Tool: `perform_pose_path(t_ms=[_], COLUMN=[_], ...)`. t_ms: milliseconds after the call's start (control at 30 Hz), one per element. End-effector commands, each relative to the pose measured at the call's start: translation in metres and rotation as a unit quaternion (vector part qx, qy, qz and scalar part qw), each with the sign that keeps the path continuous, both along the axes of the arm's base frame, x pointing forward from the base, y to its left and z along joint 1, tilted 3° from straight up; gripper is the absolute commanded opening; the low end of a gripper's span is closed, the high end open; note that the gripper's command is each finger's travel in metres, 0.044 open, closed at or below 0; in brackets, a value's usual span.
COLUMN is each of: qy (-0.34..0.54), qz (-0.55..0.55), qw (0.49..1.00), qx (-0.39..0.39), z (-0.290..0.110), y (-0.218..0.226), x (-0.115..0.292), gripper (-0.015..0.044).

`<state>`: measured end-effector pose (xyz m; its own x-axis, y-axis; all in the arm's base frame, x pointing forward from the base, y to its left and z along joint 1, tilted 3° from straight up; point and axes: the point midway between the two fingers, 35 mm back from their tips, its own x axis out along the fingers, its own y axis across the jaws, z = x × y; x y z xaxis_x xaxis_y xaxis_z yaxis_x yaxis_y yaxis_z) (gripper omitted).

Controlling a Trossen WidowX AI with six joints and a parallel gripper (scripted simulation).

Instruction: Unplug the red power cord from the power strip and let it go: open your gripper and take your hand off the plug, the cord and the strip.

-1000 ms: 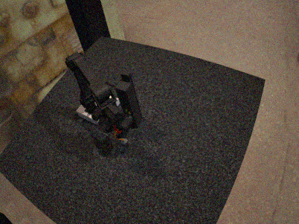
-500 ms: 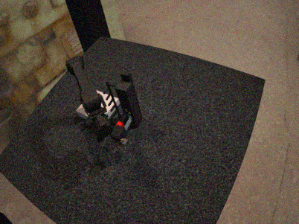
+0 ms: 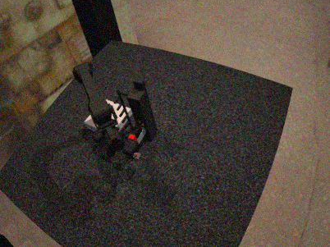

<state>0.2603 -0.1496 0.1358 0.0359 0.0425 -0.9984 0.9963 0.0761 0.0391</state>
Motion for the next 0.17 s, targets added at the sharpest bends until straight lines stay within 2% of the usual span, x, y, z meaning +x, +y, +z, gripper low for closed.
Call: perform_pose_path(t_ms=[0,133], qy=[0.003,0.003], qz=[0.002,0.002], qw=[1.000,1.000], qx=[0.001,0.001], z=[-0.0008,-0.0008], y=[-0.0002,-0.0002], x=[-0.0004,-0.0004], gripper=[0.0440,0.0440])
